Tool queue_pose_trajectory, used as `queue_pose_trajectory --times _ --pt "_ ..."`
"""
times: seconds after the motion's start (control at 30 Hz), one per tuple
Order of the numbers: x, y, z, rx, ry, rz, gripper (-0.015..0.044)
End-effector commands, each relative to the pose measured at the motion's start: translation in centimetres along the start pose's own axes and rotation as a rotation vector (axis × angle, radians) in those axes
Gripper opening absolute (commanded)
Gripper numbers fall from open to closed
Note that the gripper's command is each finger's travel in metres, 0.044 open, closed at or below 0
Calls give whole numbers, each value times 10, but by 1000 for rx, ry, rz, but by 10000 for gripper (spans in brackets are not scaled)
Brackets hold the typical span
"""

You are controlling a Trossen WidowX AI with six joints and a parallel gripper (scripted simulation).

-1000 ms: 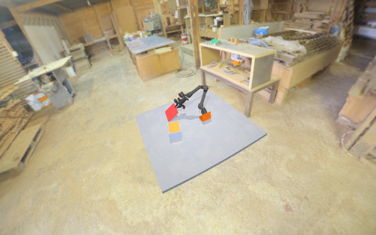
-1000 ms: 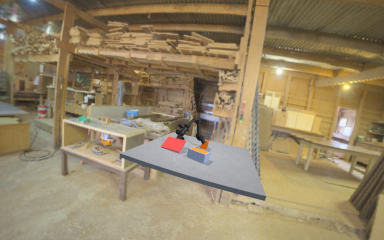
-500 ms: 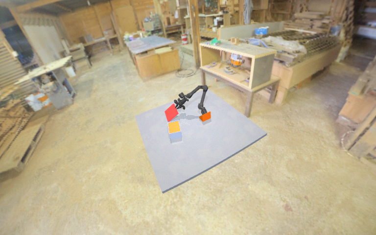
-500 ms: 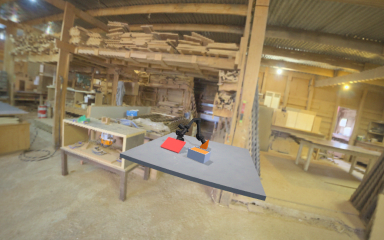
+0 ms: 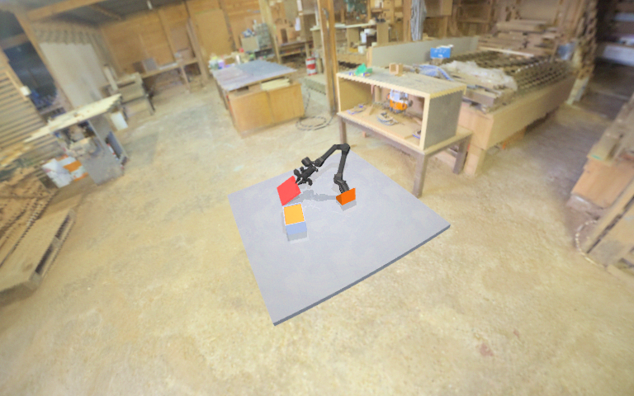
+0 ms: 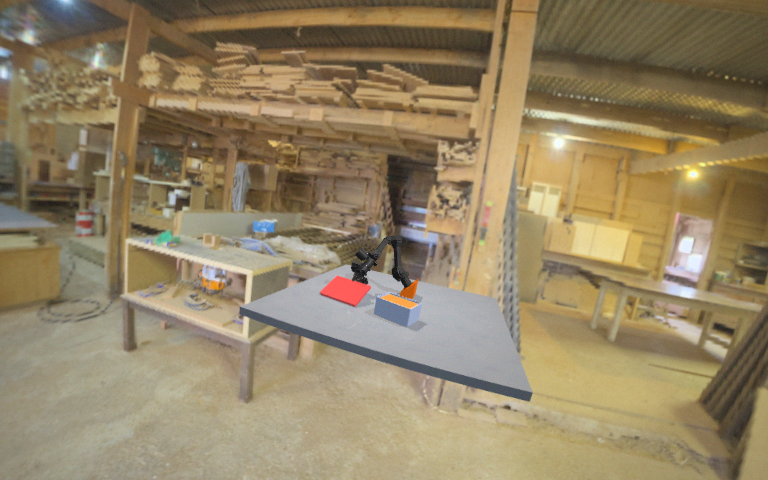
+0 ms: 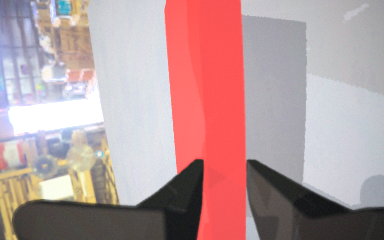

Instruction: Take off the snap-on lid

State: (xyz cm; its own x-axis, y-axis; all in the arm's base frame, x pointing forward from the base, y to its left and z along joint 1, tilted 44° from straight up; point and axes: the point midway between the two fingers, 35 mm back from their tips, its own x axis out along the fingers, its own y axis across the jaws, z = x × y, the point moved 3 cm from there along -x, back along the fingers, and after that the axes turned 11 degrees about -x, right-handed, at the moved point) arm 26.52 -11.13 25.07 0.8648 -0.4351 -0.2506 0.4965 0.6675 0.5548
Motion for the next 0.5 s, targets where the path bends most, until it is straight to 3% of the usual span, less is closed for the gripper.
queue_pose_trajectory --times 0.0,0.47 --pt "6 -9 -7 -3 17 -25 0" --pt "12 -18 -8 -4 17 -25 0"
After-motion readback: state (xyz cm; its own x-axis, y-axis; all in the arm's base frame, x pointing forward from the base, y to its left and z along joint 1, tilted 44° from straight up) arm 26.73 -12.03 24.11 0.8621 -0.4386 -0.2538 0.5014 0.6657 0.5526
